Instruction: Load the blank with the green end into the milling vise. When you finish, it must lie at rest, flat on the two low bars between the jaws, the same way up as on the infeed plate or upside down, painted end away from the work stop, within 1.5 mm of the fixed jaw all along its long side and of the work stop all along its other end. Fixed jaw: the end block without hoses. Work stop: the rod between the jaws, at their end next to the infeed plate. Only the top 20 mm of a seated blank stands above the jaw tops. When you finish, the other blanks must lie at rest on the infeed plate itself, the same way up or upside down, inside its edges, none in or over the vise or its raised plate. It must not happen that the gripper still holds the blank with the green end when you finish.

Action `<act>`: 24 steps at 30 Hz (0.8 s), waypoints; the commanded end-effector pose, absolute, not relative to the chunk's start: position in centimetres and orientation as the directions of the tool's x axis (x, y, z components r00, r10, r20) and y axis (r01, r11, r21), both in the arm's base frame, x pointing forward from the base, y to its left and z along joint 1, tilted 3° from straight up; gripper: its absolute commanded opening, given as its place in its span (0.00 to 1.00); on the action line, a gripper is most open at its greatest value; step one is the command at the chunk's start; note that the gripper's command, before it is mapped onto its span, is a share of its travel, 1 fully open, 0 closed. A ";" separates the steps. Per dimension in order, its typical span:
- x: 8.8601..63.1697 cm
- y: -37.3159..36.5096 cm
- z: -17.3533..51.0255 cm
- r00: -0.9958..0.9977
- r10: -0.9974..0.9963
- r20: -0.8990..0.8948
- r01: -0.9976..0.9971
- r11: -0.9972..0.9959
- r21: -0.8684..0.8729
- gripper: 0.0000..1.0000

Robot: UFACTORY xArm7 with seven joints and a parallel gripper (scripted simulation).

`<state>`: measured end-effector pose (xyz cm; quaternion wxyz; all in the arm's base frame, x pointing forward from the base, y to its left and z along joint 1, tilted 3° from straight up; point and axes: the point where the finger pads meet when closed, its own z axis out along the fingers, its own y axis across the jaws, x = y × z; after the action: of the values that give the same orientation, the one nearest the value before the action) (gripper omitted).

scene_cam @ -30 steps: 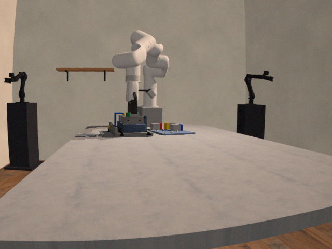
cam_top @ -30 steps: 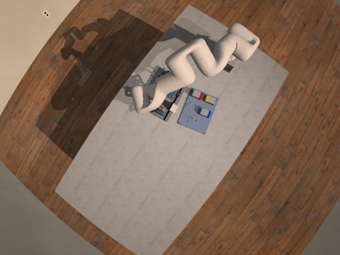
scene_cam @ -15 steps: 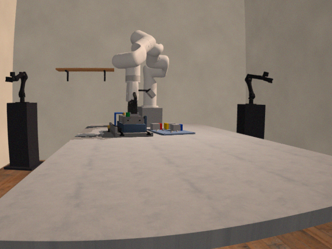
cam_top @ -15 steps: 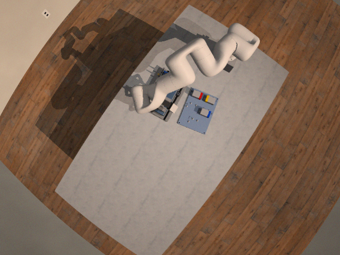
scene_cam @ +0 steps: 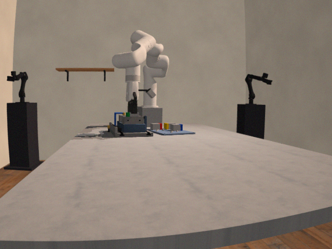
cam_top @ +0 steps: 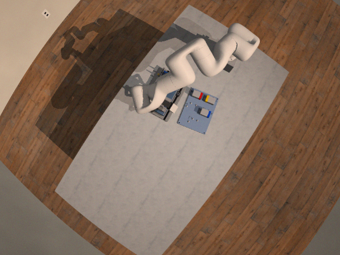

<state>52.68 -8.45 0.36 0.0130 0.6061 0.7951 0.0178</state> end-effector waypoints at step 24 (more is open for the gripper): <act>52.8 -8.5 1.1 -0.265 0.964 -0.001 0.963 0.265 0.047 1.00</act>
<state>52.67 -8.46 0.84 0.0130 0.6061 0.7951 0.0178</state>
